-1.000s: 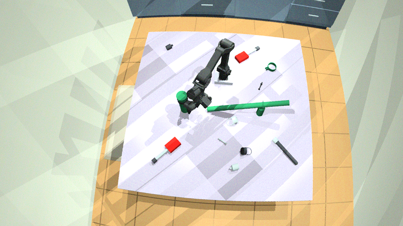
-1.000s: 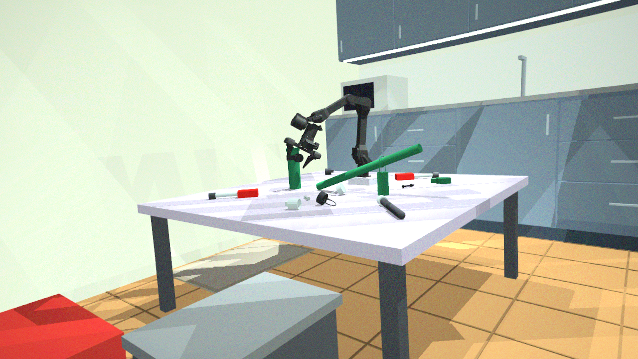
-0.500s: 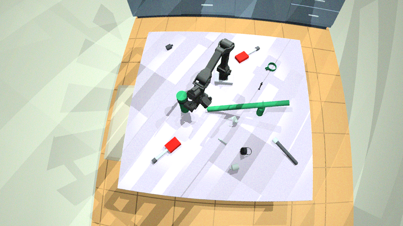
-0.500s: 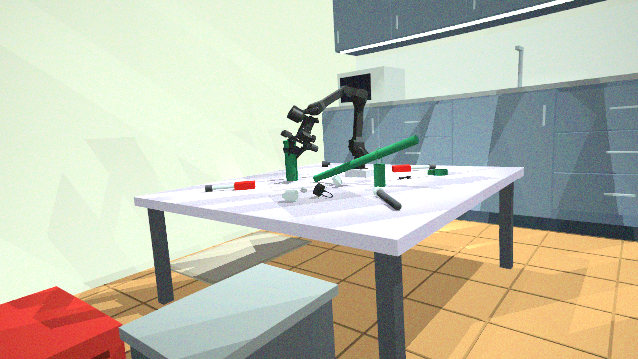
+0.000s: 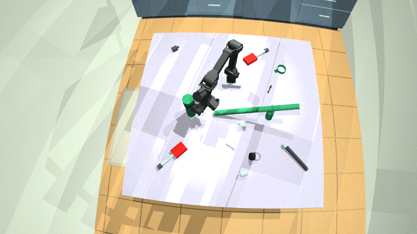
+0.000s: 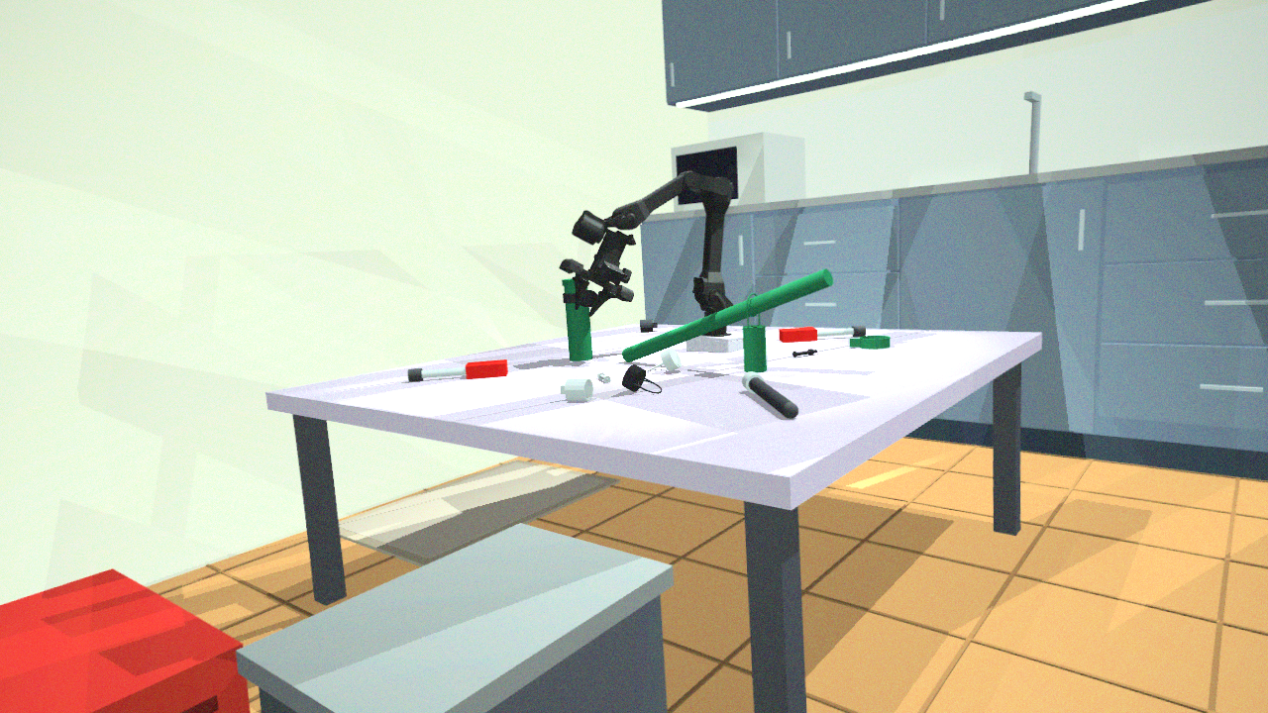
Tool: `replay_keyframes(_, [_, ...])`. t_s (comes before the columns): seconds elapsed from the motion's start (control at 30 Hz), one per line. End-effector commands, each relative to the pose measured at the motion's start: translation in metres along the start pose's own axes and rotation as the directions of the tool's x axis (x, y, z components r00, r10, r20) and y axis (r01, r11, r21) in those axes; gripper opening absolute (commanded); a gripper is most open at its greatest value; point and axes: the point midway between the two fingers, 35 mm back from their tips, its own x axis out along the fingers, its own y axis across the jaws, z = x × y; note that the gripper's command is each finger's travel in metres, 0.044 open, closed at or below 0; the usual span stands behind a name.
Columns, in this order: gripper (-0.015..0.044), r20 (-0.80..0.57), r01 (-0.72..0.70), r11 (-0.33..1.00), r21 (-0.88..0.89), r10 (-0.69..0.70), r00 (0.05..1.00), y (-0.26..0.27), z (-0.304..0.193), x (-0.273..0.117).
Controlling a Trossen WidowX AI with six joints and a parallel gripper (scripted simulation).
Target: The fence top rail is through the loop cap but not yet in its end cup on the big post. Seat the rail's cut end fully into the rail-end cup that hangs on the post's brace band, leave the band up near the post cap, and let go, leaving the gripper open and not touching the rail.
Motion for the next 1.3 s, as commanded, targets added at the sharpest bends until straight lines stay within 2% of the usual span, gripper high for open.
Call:
replay_keyframes(0.0, [0.0000, 0.018, 0.000, 0.999, -0.040, 0.001, 1.000, 0.004, -0.001, -0.003])
replay_keyframes(1.27, [0.0000, 0.147, 0.017, 0.963, -0.267, 0.023, 0.989, 0.025, -0.005, -0.015])
